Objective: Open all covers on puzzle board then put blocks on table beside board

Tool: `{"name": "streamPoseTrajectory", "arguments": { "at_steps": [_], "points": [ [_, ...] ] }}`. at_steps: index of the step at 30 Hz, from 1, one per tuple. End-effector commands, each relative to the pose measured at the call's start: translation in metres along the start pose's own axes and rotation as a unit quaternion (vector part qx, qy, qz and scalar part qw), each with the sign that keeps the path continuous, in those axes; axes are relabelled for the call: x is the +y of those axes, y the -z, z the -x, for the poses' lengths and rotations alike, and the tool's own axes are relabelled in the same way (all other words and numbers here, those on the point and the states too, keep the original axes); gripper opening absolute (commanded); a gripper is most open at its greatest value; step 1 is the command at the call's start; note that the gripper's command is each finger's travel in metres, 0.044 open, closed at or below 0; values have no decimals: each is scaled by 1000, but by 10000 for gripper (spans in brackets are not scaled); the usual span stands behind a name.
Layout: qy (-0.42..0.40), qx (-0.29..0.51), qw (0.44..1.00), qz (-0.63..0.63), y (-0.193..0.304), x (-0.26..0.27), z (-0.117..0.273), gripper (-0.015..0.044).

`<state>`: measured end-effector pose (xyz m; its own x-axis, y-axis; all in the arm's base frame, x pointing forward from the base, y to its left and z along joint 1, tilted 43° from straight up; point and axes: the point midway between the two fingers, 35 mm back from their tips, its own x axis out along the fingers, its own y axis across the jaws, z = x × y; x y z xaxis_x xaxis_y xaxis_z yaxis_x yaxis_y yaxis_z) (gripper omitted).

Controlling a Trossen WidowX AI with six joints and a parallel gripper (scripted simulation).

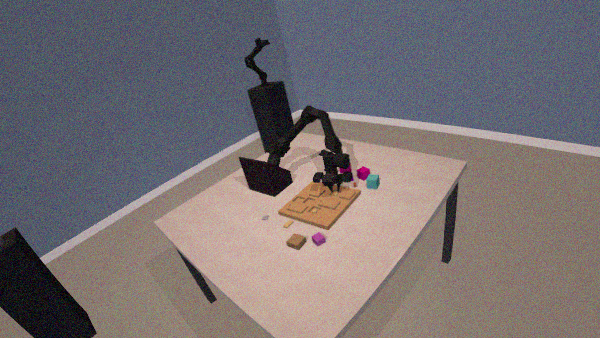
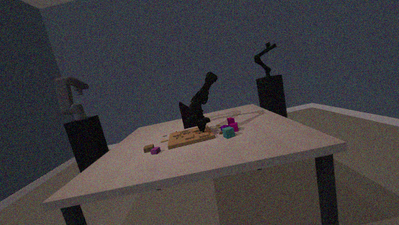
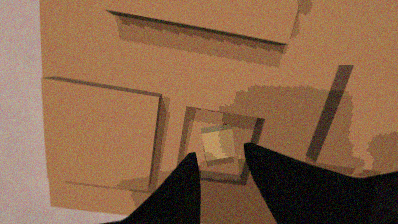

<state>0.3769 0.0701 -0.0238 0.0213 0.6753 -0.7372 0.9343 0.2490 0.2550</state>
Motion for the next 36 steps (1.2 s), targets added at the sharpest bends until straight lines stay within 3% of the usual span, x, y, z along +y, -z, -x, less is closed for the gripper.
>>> {"name": "streamPoseTrajectory", "arguments": {
  "at_steps": [1, 21, 30, 36],
  "points": [
    [-2, 1, 1000, -2, -1, 0, -3, 144],
    [-2, 2, 1000, -2, 0, 0, -16, 144],
    [0, 0, 1000, 0, 0, 0, -15, 84],
    [0, 0, 1000, 0, 0, 0, -14, 80]
  ]
}}
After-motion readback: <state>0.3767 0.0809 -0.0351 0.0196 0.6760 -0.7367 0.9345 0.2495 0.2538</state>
